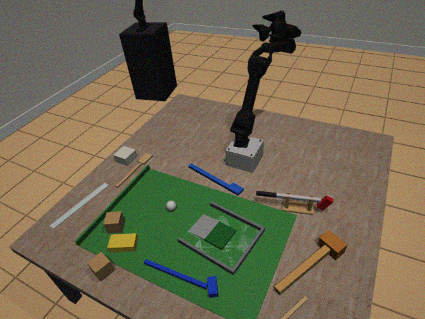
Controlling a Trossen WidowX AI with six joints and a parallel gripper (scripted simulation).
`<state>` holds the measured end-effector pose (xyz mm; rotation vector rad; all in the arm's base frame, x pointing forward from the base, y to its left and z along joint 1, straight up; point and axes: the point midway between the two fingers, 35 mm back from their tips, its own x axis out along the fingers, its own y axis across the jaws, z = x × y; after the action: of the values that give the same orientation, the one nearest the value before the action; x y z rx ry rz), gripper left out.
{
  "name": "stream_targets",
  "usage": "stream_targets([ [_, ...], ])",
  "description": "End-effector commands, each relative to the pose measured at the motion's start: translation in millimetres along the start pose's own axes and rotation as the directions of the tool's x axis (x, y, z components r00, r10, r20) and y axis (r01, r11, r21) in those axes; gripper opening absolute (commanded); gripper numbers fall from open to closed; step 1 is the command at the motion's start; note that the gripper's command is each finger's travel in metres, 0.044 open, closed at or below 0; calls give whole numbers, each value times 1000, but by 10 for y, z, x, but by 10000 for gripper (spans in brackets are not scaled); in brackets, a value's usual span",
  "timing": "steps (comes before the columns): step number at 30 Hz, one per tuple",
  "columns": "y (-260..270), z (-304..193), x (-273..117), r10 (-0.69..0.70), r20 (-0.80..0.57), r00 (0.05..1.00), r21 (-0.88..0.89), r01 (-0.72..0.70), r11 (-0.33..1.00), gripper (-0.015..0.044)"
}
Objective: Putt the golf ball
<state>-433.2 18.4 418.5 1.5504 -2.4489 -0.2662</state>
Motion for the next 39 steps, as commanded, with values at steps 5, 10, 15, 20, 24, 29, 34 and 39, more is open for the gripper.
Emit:
stream_targets([
  [5, 172, -64, -264, 129, -59, 990, 129, -121, 984, 440],
  [10, 477, -14, -969, 347, -47, 937, 329, -314, 891, 440],
  [15, 615, -54, -1561, 525, -47, 850, 505, -433, 746, 440],
  [20, 689, 21, -2373, 712, -8, 702, 650, -537, 537, 440],
  [24, 638, 95, -3007, 834, 20, 552, 757, -553, 348, 440],
  [29, 418, 181, -3848, 940, 79, 331, 845, -523, 113, 440],
  [34, 75, 272, -4535, 983, 142, 117, 918, -387, -87, 440],
  [39, -210, 332, -4938, 983, 185, -20, 943, -278, -183, 440],
])
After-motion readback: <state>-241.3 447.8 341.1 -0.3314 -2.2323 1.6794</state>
